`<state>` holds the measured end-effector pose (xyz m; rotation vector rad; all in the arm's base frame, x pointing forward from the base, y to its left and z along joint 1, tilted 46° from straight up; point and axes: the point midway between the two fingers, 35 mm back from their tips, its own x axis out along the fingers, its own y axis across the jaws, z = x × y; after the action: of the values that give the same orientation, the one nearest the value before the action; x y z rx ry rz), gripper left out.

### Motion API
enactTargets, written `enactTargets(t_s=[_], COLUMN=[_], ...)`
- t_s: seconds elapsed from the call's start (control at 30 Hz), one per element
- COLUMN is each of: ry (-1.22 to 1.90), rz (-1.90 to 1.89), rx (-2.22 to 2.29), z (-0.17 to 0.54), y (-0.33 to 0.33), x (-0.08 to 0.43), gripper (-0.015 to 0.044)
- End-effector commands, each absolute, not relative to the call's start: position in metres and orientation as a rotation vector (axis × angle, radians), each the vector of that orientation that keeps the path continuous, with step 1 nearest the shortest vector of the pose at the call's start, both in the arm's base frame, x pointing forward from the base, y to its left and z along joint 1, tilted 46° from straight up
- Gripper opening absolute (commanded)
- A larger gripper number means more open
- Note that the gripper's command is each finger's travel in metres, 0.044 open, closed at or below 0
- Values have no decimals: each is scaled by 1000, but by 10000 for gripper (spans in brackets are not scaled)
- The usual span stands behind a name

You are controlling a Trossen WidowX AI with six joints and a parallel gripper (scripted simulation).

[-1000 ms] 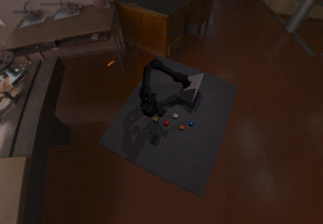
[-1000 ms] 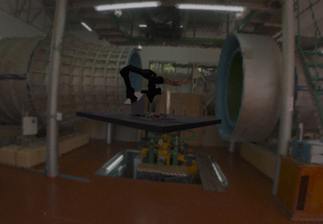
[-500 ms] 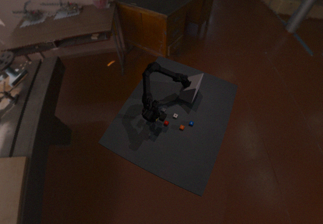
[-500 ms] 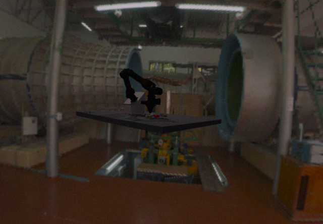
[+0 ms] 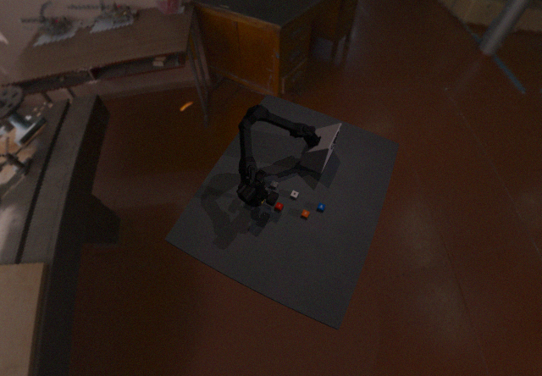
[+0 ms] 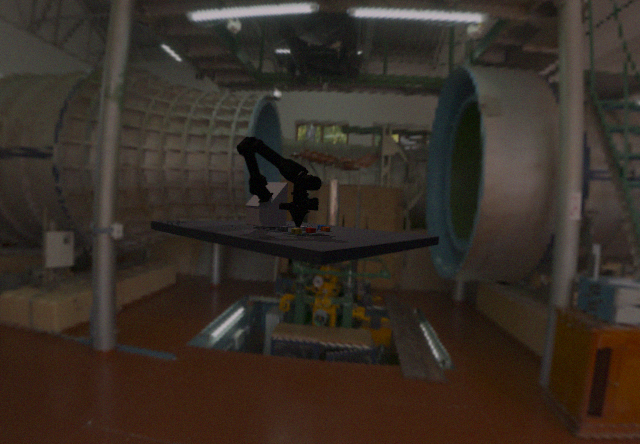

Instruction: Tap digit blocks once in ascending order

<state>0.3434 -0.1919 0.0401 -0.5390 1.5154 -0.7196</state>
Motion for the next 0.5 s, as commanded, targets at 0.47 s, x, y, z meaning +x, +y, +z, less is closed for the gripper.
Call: enactTargets(t_s=[0.47], ry=[1518], rz=[-713], rx=[-540], z=[51], y=[-179], x=[344], gripper=[20])
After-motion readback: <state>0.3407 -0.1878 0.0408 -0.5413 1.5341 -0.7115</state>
